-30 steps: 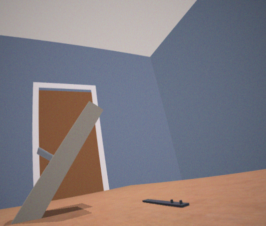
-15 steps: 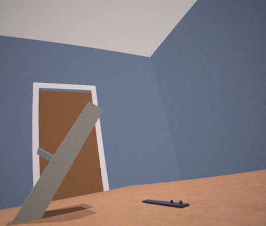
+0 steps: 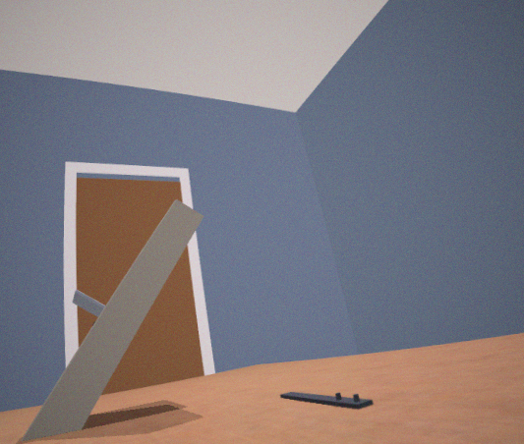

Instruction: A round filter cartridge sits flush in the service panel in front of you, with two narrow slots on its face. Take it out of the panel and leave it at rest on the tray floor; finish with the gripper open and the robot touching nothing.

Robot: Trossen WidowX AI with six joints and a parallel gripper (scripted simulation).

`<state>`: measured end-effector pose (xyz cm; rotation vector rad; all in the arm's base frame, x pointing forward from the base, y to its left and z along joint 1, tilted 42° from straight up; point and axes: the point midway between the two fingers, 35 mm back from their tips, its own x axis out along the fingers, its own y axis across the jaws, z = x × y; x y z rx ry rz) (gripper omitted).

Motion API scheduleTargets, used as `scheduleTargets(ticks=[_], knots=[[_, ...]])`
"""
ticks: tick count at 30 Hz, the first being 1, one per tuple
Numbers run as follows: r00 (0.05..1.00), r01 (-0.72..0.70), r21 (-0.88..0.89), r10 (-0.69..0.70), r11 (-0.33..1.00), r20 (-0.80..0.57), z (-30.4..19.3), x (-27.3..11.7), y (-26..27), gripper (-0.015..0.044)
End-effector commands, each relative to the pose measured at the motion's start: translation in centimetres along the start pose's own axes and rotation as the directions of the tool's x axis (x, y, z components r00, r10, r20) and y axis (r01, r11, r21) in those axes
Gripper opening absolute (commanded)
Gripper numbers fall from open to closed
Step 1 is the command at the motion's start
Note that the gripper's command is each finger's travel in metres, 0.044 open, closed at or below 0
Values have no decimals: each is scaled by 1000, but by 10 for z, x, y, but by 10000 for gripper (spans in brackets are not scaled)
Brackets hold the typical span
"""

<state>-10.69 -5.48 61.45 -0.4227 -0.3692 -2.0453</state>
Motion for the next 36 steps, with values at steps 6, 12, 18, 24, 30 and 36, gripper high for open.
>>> scheduleTargets(ticks=[6, 12, 18, 24, 30, 36], knots=[[945, -320, -144, 304, 937, -119, -50, 18, 111, 116], [852, -523, -318, 477, 791, -217, -87, 0, 188, 116], [717, -683, -486, 627, 545, -305, -123, -45, 259, 116], [544, -751, -616, 752, 239, -372, -154, -112, 314, 116], [356, -698, -713, 832, -67, -426, -181, -192, 346, 116], [200, -487, -807, 858, -332, -474, -206, -279, 355, 116]])
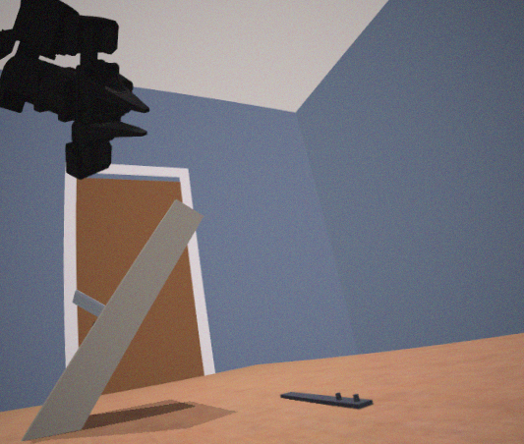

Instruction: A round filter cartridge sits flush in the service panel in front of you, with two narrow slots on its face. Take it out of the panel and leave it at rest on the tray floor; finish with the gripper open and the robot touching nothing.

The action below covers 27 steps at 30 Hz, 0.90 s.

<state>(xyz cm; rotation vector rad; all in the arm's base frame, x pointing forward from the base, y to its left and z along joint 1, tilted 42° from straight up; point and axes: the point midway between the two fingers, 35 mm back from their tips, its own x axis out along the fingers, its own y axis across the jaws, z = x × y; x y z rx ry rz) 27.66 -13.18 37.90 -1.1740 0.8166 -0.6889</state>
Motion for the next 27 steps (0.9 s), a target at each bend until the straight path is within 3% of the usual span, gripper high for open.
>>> scheduleTargets(ticks=[1, 5, 9, 14, 18, 27], knots=[[991, -83, -282, 108, 956, 73, 40, -10, 62, 116], [975, -94, -517, 183, 851, 124, 67, -28, 113, 116], [955, -47, -745, 248, 665, 161, 84, -52, 165, 116], [930, 90, -937, 308, 338, 201, 93, -89, 228, 116], [913, 228, -973, 336, 50, 231, 88, -120, 272, 116], [912, 240, -970, 338, 23, 234, 88, -122, 275, 116]])
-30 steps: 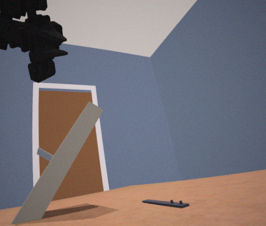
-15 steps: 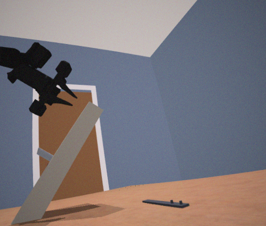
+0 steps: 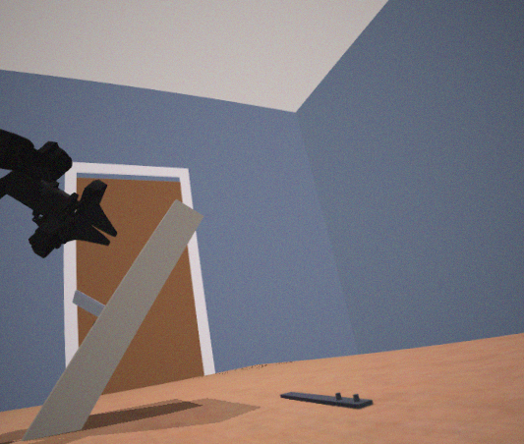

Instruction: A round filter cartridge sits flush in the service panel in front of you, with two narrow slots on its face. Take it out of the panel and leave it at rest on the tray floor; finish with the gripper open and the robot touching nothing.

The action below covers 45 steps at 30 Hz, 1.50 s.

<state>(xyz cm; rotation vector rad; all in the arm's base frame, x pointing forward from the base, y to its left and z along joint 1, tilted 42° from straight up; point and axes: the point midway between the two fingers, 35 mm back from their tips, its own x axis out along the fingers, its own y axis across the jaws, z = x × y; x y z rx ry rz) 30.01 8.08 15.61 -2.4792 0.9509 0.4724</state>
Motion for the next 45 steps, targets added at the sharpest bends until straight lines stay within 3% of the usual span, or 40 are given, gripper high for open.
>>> scheduleTargets(ticks=[1, 45], knots=[[1000, -2, -47, 2, 999, -2, 5, -1, 2, 116], [1000, 0, -45, -1, 999, -5, 4, 55, 2, 116]])
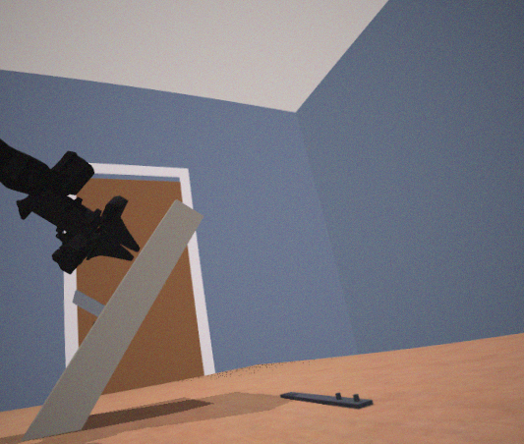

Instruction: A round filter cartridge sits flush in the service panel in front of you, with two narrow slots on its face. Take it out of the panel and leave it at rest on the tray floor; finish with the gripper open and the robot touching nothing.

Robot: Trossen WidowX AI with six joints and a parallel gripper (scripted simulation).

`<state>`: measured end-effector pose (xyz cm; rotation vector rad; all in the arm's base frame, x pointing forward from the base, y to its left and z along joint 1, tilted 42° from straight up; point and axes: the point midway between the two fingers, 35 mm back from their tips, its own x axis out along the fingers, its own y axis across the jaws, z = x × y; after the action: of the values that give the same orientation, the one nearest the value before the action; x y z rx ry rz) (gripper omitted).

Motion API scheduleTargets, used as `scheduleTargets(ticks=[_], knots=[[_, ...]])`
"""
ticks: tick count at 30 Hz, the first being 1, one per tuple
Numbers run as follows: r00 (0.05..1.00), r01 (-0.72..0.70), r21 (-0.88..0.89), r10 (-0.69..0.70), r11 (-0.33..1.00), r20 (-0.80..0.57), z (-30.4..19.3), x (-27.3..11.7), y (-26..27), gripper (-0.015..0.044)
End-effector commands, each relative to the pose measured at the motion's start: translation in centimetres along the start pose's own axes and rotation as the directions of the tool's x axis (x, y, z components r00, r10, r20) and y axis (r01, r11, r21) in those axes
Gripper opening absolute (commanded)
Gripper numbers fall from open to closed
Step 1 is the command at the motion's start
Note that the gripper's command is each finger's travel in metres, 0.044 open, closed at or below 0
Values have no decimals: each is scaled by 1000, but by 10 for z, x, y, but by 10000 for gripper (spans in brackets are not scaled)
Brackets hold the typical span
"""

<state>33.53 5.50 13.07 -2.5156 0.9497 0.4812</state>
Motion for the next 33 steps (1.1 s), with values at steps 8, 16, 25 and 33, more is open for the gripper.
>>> scheduleTargets(ticks=[8, 16, 25, 33], knots=[[1000, -3, -10, 3, 1000, 4, 3, 5, 3, 116], [1000, -3, -10, 3, 1000, 4, 3, 5, 3, 116], [1000, -3, -10, 3, 1000, 4, 3, 5, 2, 116], [1000, -3, -10, 3, 1000, 3, 2, 8, 2, 116]])
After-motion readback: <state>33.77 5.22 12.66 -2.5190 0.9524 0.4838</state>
